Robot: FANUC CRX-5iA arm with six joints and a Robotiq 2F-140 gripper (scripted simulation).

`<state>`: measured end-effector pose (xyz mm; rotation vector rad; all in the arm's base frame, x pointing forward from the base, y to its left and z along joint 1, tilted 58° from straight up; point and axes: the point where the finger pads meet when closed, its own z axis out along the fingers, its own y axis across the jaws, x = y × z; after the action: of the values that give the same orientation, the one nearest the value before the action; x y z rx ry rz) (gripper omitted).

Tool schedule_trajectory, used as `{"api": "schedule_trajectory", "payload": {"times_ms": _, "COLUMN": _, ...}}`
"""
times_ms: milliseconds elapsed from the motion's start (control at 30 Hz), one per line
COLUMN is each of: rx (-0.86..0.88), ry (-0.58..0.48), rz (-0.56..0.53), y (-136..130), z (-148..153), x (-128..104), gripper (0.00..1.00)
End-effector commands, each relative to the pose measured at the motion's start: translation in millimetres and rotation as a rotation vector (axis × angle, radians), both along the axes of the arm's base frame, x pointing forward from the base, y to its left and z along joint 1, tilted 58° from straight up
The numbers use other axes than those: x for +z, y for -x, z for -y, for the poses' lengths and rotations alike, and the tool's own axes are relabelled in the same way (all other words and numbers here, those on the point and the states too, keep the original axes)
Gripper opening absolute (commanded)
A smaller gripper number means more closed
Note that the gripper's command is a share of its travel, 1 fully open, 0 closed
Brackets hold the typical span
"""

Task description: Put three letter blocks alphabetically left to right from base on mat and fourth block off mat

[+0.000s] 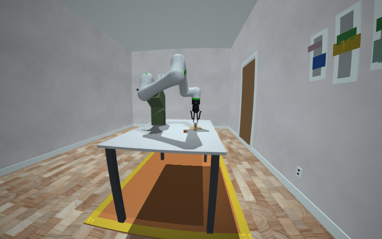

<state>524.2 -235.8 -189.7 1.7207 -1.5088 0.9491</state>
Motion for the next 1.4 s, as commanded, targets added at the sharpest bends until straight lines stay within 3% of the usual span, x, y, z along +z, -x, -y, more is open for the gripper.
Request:
{"api": "schedule_trajectory", "payload": {"times_ms": 0, "rx": 0.002, "ry": 0.0, "rz": 0.002, "y": -2.5, "z": 13.1, "x": -8.4, "gripper": 0.16}}
{"api": "schedule_trajectory", "payload": {"times_ms": 1367, "rx": 0.002, "ry": 0.0, "rz": 0.002, "y": -3.7, "z": 22.5, "x": -14.2, "gripper": 0.16}}
